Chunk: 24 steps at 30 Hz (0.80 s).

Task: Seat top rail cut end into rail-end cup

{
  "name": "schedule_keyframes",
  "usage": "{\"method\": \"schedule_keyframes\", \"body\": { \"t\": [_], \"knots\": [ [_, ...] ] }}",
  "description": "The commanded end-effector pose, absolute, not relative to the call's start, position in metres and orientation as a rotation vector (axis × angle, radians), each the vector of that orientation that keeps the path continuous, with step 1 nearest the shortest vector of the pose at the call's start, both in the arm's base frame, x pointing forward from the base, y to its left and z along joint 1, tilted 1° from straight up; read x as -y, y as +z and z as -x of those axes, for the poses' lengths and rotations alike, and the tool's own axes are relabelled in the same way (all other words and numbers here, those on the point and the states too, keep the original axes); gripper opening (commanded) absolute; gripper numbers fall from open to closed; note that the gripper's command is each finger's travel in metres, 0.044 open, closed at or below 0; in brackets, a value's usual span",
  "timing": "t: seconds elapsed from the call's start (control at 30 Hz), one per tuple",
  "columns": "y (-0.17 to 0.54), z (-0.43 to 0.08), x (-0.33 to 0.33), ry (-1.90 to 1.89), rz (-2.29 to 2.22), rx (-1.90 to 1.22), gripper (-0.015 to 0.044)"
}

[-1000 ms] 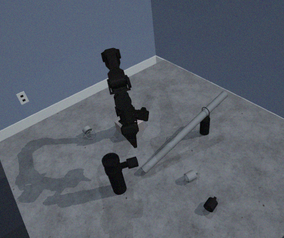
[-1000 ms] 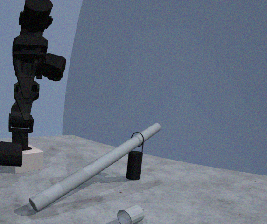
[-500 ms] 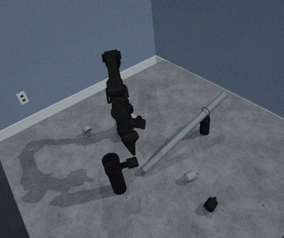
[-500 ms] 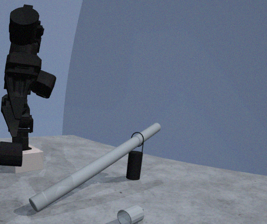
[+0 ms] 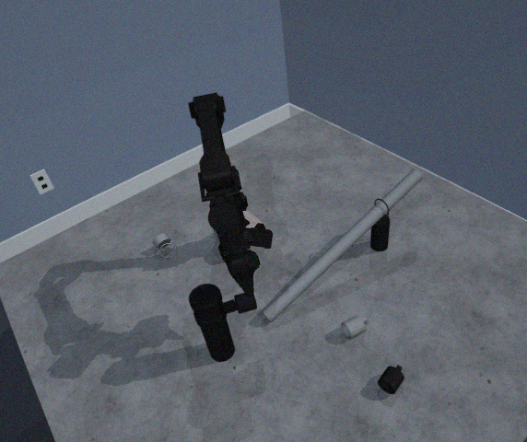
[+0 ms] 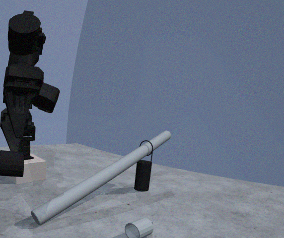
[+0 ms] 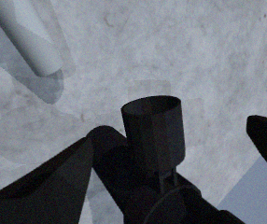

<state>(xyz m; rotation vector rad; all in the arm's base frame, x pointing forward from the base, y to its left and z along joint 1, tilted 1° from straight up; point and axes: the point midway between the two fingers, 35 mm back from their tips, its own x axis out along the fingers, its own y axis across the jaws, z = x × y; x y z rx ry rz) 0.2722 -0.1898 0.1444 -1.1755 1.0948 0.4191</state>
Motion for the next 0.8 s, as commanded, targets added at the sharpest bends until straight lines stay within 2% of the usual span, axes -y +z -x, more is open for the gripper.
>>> {"method": "schedule_keyframes", "body": {
  "t": [0.0,0.77],
  "knots": [
    [0.137,-0.274,0.191,0.429,1.173,-1.097,0.0440],
    [0.104,-0.291,0.199,0.428,1.174,-1.096,0.0440]
  ]
}}
